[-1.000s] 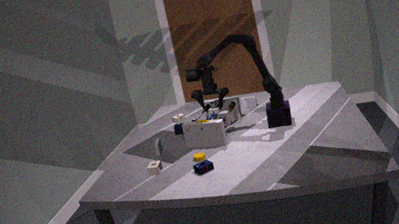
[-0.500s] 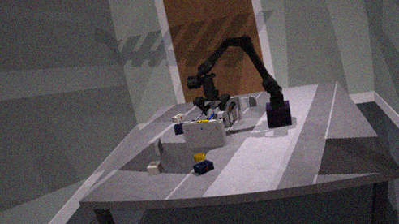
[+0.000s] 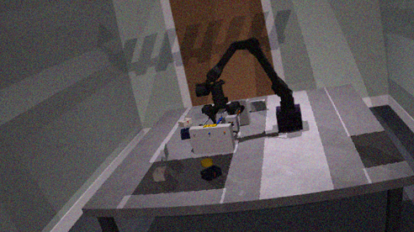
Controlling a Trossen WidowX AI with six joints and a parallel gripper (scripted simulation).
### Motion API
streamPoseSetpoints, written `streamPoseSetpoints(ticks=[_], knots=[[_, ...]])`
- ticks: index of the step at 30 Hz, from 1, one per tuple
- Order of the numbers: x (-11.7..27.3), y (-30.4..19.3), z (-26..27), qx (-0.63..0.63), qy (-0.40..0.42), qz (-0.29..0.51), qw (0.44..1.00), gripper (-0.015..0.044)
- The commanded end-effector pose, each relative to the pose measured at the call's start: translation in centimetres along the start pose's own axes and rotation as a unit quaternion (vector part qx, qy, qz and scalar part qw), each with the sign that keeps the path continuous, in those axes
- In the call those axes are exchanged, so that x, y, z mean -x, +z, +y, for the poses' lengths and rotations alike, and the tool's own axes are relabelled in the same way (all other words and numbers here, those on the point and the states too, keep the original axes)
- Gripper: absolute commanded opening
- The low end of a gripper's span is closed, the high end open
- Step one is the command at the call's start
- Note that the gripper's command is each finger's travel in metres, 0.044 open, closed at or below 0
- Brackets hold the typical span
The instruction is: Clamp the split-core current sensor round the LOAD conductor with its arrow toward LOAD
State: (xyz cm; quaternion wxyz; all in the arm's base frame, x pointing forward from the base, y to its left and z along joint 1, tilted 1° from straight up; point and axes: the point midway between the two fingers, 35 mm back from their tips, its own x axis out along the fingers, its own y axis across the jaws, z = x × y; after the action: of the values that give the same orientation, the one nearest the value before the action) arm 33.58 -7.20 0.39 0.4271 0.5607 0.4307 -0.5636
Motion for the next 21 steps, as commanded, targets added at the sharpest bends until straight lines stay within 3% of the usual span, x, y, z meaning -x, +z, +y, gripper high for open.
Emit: streamPoseSetpoints(ticks=[1,21], knots=[[0.09,0.0,0.04,0.0,0.001,0.0,1.0,0.042],[0.09,0.0,0.04,0.0,0.001,0.0,1.0,0.0287]])
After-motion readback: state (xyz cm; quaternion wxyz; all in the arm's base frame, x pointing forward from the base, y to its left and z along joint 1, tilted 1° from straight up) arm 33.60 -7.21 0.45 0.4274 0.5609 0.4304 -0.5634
